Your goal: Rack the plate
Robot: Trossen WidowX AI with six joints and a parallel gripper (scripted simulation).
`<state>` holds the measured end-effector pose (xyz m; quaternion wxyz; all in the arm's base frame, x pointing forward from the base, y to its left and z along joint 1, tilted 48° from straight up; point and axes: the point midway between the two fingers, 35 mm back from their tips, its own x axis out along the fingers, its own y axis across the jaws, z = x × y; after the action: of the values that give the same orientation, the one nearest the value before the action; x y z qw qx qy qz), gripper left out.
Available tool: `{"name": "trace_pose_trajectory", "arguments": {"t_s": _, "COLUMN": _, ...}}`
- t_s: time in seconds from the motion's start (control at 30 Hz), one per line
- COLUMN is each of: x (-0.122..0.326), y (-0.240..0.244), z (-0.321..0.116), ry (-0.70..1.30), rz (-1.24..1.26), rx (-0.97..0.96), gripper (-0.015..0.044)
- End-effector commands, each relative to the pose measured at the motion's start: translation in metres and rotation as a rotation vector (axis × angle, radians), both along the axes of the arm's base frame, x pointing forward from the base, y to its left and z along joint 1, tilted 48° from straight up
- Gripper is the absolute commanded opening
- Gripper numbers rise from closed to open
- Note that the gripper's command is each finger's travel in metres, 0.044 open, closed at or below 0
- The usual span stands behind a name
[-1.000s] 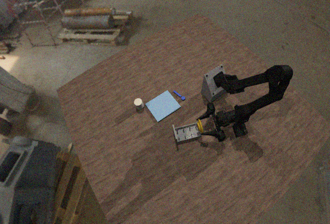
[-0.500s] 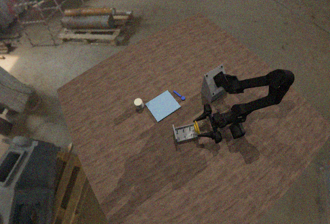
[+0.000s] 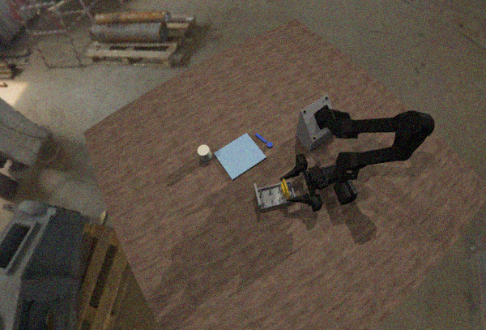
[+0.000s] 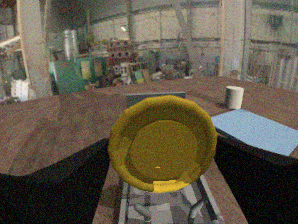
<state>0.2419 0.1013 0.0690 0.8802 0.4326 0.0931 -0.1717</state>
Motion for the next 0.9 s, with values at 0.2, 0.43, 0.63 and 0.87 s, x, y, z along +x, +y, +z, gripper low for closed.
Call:
{"name": "trace_pose_trajectory", "arguments": {"t_s": 0.2, "x": -0.0014, "y": 0.0070, "z": -0.0136, "ry": 0.012, "rz": 0.004, "rx": -0.012, "gripper": 0.0000}}
{"name": "trace_pose_trajectory", "arguments": {"t_s": 0.43, "x": -0.0019, "y": 0.0061, "z": -0.0138, "ry": 0.015, "rz": 0.006, "rx": -0.015, "gripper": 0.0000}}
{"name": "trace_pose_trajectory", "arguments": {"t_s": 0.63, "x": -0.0015, "y": 0.0067, "z": -0.0132, "ry": 0.012, "rz": 0.005, "rx": -0.009, "gripper": 0.0079}}
{"name": "trace_pose_trajectory", "arguments": {"t_s": 0.87, "x": -0.0015, "y": 0.0067, "z": -0.0132, "ry": 0.012, "rz": 0.005, "rx": -0.009, "gripper": 0.0262}}
